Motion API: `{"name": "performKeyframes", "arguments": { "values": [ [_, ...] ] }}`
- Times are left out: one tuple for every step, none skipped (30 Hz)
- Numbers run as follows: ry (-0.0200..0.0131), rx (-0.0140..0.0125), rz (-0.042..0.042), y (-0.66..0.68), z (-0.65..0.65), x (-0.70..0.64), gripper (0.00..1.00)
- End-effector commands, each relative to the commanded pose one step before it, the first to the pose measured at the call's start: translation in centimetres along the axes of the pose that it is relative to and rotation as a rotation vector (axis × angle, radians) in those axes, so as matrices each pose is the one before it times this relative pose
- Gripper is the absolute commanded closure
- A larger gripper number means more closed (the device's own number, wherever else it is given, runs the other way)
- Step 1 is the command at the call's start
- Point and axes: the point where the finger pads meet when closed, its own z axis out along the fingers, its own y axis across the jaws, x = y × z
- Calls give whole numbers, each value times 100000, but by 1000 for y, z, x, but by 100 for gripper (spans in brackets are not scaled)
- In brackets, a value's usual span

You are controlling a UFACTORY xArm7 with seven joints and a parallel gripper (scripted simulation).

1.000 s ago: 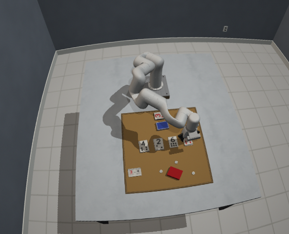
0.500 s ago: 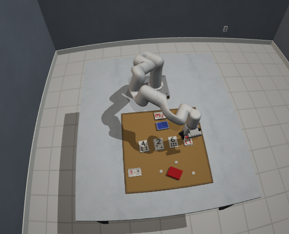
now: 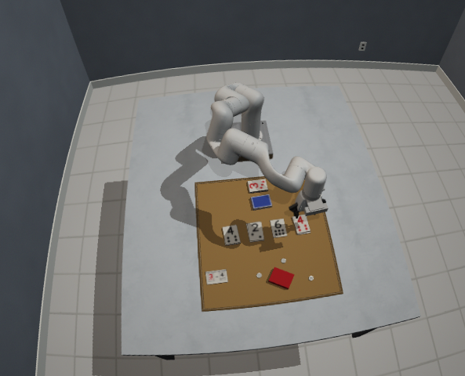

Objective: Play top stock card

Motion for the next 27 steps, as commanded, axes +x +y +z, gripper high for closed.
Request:
{"name": "performKeyframes", "arguments": {
  "values": [
    [272, 95, 30, -8, -924, 54, 13],
    [0, 0, 0, 0, -36, 0, 13],
    [0, 0, 0, 0, -14, 0, 13],
    [0, 0, 0, 0, -2, 0, 13],
    [0, 0, 0, 0, 0, 0, 0],
    [0, 0, 0, 0, 0, 0, 0],
    [0, 0, 0, 0, 0, 0, 0],
    [0, 0, 0, 0, 0, 0, 0],
    [0, 0, 0, 0, 0, 0, 0],
    [0, 0, 0, 0, 0, 0, 0],
    [0, 0, 0, 0, 0, 0, 0],
    [0, 0, 0, 0, 0, 0, 0],
    [0, 0, 0, 0, 0, 0, 0],
    [0, 0, 0, 0, 0, 0, 0],
    [0, 0, 0, 0, 0, 0, 0],
    [0, 0, 0, 0, 0, 0, 0],
    [0, 0, 0, 0, 0, 0, 0],
    [0, 0, 0, 0, 0, 0, 0],
    [0, 0, 0, 0, 0, 0, 0],
    [0, 0, 0, 0, 0, 0, 0],
    [0, 0, 0, 0, 0, 0, 0],
    [0, 0, 0, 0, 0, 0, 0],
    [0, 0, 0, 0, 0, 0, 0],
    [0, 0, 0, 0, 0, 0, 0],
    [0, 0, 0, 0, 0, 0, 0],
    [0, 0, 0, 0, 0, 0, 0],
    [0, 0, 0, 0, 0, 0, 0]
  ]
}}
